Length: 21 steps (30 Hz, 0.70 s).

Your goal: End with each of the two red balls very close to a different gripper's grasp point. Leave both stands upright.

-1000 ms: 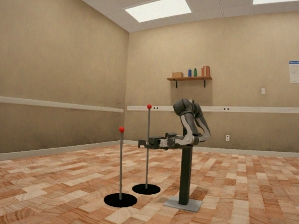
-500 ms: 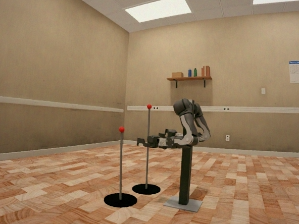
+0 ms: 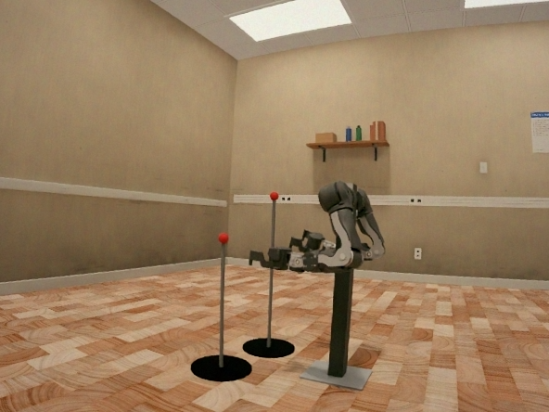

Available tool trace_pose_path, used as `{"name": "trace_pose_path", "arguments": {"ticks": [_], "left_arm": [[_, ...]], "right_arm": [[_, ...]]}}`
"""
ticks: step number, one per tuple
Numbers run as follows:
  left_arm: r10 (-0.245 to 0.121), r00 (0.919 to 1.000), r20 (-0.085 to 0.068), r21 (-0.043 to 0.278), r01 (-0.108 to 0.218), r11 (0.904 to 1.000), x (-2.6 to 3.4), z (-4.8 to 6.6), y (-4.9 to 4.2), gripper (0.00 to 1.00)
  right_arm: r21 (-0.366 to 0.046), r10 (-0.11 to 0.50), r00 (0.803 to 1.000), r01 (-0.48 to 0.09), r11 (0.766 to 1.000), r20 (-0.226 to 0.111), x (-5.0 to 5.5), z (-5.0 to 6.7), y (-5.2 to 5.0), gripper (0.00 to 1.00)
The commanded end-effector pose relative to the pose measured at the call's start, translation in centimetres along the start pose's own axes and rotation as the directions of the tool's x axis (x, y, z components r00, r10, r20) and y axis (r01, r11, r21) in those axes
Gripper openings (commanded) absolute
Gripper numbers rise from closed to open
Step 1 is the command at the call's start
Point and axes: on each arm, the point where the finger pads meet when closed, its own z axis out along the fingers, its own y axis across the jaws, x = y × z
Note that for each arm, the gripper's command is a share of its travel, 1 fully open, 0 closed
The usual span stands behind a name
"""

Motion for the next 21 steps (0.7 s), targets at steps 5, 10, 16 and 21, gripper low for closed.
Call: {"name": "trace_pose_path", "arguments": {"ticks": [5, 10, 16, 21], "left_arm": [[0.006, 0.9997, -0.022, 0.008, -0.006, 0.9999, 0.74, 0.5, -0.31, 1.0], [0.009, 0.9996, -0.029, 0.011, -0.008, 0.9999, 0.92, 0.7, -0.41, 1.0], [0.012, 0.999, -0.044, 0.016, -0.011, 0.9998, 1.4, 1.1, -0.61, 1.0], [0.014, 0.9984, -0.055, 0.019, -0.013, 0.9997, 1.76, 1.4, -0.77, 1.0]], "right_arm": [[-0.013, -0.009, 0.998, 0.008, 1.0, -0.062, 1.7, 0.6, 0.4, 1.0], [-0.018, -0.012, 0.996, 0.01, 1.0, -0.087, 2.4, 0.9, 0.6, 1.0], [-0.029, -0.017, 0.99, 0.013, 0.999, -0.139, 3.8, 1.5, 0.9, 1.0], [-0.038, -0.021, 0.983, 0.015, 0.999, -0.181, 5.0, 2.0, 1.2, 1.0]]}}
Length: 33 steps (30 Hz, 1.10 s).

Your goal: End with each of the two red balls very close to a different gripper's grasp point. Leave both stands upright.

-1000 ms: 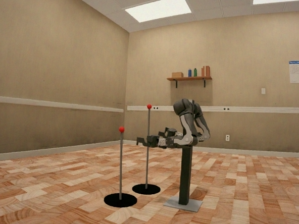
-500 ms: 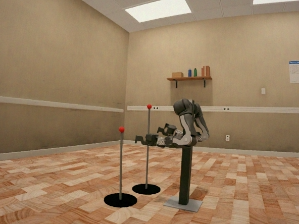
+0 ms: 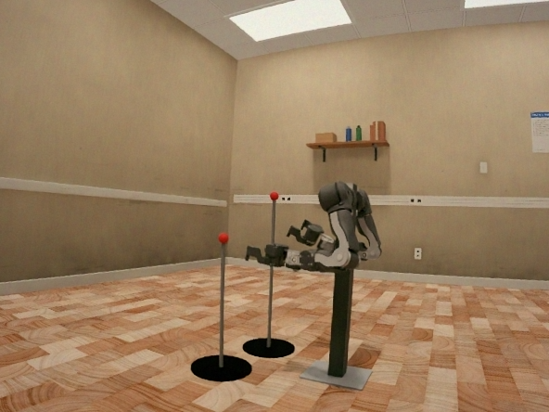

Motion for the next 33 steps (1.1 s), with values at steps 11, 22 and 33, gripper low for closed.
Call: {"name": "trace_pose_path", "arguments": {"ticks": [11, 22, 33], "left_arm": [[0.009, 0.9998, -0.017, 0.001, -0.009, 1.0, 1.01, 2.4, -0.41, 1.0], [0.019, 0.9994, -0.028, 0.003, -0.019, 0.9998, 1.58, 5.3, -0.58, 1.0], [0.041, 0.9987, -0.029, 0.01, -0.041, 0.9991, 1.99, 8.9, -0.69, 1.0]], "right_arm": [[-0.023, -0.008, 0.996, 0.006, 1.0, -0.087, 2.3, 1.4, 0.7, 1.0], [-0.026, -0.013, 0.991, 0.009, 1.0, -0.133, 3.8, 3.2, 0.9, 1.0], [-0.032, -0.016, 0.986, 0.011, 0.999, -0.164, 5.0, 6.7, 1.2, 1.0]]}}
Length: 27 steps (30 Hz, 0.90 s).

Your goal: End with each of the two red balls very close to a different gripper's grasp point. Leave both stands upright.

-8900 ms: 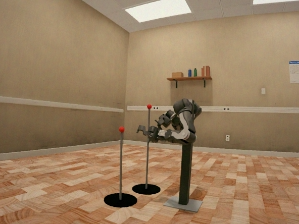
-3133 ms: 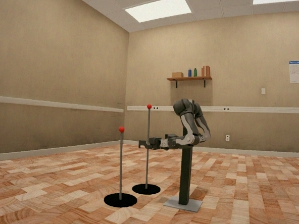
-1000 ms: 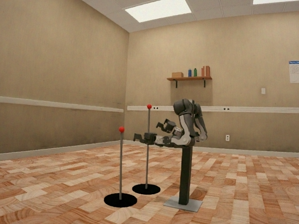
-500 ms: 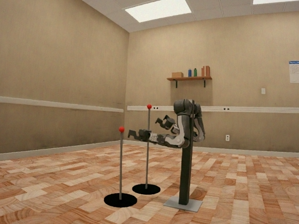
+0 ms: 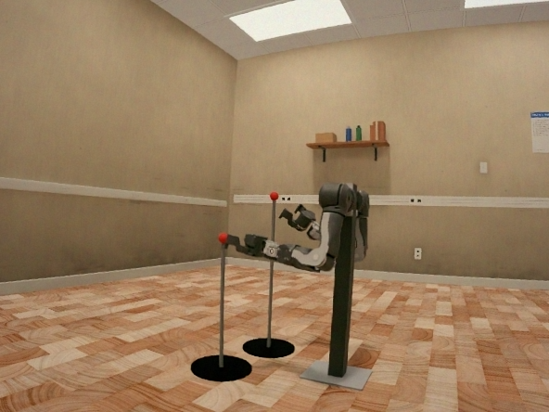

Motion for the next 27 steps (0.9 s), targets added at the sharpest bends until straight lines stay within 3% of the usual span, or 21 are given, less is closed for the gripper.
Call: {"name": "trace_pose_path", "arguments": {"ticks": [1, 8, 20, 27], "left_arm": [[0.003, 1.0, 0.009, -0.008, -0.003, 1.0, -0.17, 0.4, 0.2, 1.0], [0.008, 0.9999, 0.01, -0.004, -0.008, 1.0, -0.07, 2.1, 0.11, 1.0], [0.01, 0.9999, 0.005, 0.001, -0.01, 1.0, 0.04, 2.1, -0.02, 1.0], [0.01, 0.9999, 0.005, 0.001, -0.01, 1.0, 0.04, 2.1, -0.02, 1.0]], "right_arm": [[0.005, 0.003, 1.0, -0.003, 1.0, 0.01, -0.2, 0.4, -0.1, 1.0], [0.003, 0.002, 1.0, -0.002, 1.0, 0.001, 0.0, 2.1, -0.1, 1.0], [0.002, 0.001, 1.0, -0.001, 1.0, -0.004, 0.1, 6.1, 0.0, 1.0], [-0.003, 0.0, 1.0, 0.0, 1.0, -0.012, 0.3, 6.0, 0.1, 1.0]]}}
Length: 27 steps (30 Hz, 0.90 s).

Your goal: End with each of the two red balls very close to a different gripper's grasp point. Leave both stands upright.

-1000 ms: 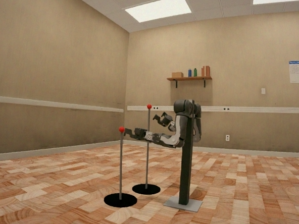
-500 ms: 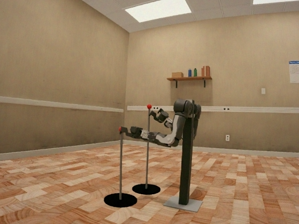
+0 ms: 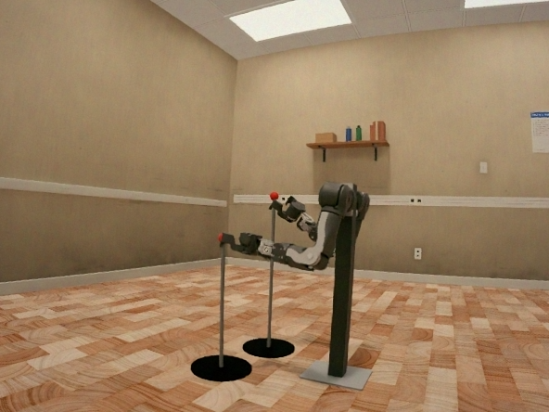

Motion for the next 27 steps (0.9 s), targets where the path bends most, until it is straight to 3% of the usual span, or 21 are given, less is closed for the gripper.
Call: {"name": "trace_pose_path", "arguments": {"ticks": [1, 27], "left_arm": [[-0.001, 1.0, -0.004, -0.003, 0.001, 1.0, 0.15, 0.03, 0.07, 1.0], [-0.001, 1.0, -0.004, -0.003, 0.001, 1.0, 0.15, 0.03, 0.07, 1.0]], "right_arm": [[-0.001, 0.001, 1.0, -0.001, 1.0, -0.009, 0.24, 0.05, 0.01, 1.0], [-0.005, -0.001, 1.0, 0.001, 1.0, -0.016, 0.17, 0.05, 0.06, 1.0]]}}
